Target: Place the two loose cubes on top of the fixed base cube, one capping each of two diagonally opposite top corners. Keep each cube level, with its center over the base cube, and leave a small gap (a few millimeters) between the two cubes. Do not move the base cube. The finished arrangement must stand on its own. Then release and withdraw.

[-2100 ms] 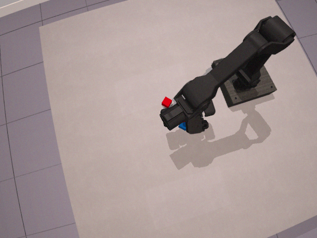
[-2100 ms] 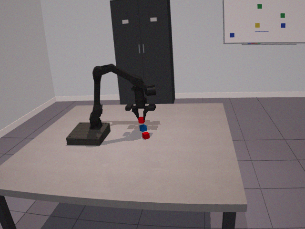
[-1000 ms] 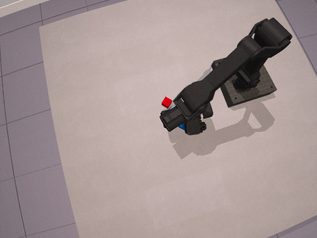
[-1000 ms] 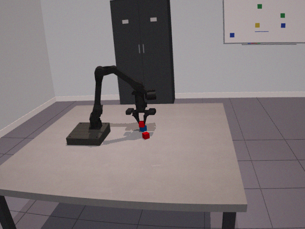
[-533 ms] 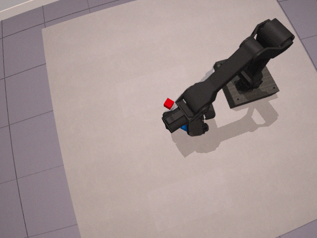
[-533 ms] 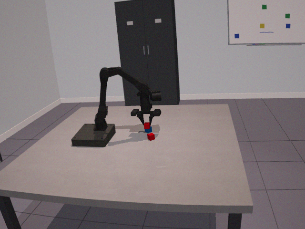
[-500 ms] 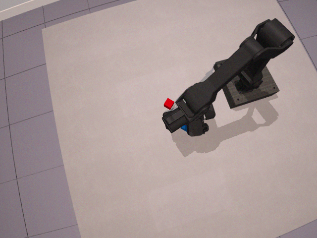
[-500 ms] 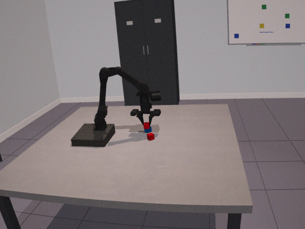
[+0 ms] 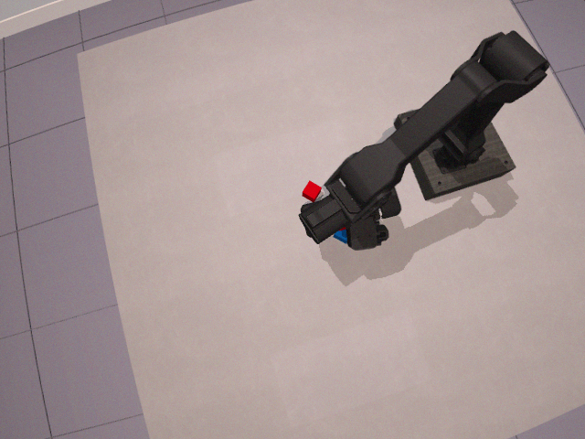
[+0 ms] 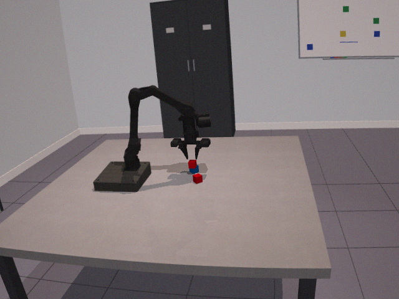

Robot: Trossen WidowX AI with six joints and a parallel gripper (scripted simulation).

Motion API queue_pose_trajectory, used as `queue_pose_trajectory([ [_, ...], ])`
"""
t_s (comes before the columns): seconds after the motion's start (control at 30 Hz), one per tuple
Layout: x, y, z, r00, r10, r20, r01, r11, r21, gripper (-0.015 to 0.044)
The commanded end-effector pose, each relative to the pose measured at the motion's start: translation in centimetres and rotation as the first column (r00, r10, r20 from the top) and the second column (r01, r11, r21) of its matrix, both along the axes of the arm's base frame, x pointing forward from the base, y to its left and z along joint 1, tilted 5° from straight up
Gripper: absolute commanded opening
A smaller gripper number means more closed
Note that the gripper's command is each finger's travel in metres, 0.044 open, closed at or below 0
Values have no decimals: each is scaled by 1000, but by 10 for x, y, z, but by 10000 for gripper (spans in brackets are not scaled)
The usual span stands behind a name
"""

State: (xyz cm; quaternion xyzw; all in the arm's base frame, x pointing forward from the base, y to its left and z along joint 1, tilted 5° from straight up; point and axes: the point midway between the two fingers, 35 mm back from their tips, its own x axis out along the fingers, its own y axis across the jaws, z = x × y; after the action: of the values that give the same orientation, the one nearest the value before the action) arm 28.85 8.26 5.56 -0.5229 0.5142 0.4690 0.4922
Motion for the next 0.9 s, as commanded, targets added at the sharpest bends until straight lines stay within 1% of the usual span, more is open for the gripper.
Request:
queue_pose_trajectory([
  [0.0, 0, 1, 8, 1000, -3, 4, 3, 1000, 1, 205],
  [0.1, 0, 1, 8, 1000, -3, 4, 3, 1000, 1, 205],
  [0.17, 4, -4, 8, 999, -42, 7, 42, 999, 2, 258],
  [0.23, 12, -16, 16, 987, -161, 17, 161, 987, 7, 265],
  [0.33, 25, -38, 30, 934, -356, 32, 355, 935, 16, 265],
  [0.47, 38, -70, 48, 805, -592, 49, 591, 806, 33, 265],
  [0.53, 42, -85, 56, 728, -684, 55, 682, 730, 41, 265],
  [0.6, 44, -91, 59, 698, -714, 57, 712, 700, 45, 265],
  [0.77, 44, -91, 58, 698, -714, 57, 712, 700, 45, 265],
  [0.87, 46, -93, 37, 698, -714, 57, 712, 700, 45, 265],
])
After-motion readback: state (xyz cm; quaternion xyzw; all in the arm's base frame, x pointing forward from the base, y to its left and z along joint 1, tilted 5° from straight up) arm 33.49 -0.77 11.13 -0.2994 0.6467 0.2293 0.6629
